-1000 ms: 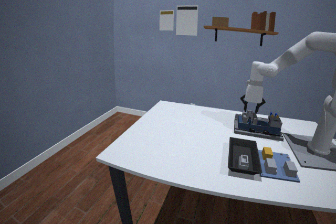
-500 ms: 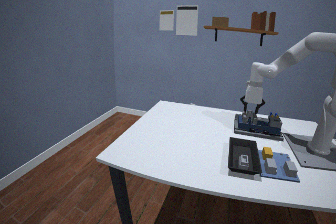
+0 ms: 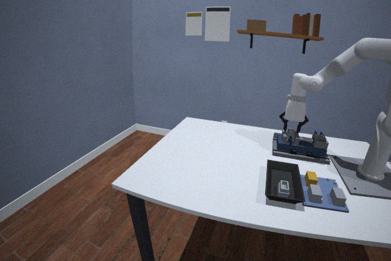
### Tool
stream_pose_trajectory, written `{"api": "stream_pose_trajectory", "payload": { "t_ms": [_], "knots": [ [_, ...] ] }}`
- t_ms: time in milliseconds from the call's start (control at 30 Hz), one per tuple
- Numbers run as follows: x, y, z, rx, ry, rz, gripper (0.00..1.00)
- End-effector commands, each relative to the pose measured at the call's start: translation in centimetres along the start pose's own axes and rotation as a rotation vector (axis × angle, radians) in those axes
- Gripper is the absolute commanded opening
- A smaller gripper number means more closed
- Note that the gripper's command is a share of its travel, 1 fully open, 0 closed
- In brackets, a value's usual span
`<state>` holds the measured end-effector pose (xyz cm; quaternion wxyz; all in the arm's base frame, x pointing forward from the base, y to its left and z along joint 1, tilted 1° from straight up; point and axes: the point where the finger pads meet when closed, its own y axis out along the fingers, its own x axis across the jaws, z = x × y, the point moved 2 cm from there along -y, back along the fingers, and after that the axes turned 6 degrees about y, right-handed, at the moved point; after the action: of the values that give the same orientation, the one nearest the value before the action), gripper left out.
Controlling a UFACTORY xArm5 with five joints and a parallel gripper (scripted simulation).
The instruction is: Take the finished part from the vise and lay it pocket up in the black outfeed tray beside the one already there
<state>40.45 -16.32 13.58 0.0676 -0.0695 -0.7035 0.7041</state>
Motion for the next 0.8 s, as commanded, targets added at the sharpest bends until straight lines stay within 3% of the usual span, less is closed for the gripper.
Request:
{"api": "stream_pose_trajectory", "payload": {
  "t_ms": [0,467,500,767],
  "knots": [
    [-0.13,-0.14,0.03,0.001,0.0,0.005,0.69],
    [-0.13,-0.14,0.03,0.001,0.0,0.005,0.69],
    [-0.13,-0.14,0.03,0.001,0.0,0.005,0.0],
    [-0.13,-0.14,0.03,0.001,0.0,0.005,0.0]
  ]
}}
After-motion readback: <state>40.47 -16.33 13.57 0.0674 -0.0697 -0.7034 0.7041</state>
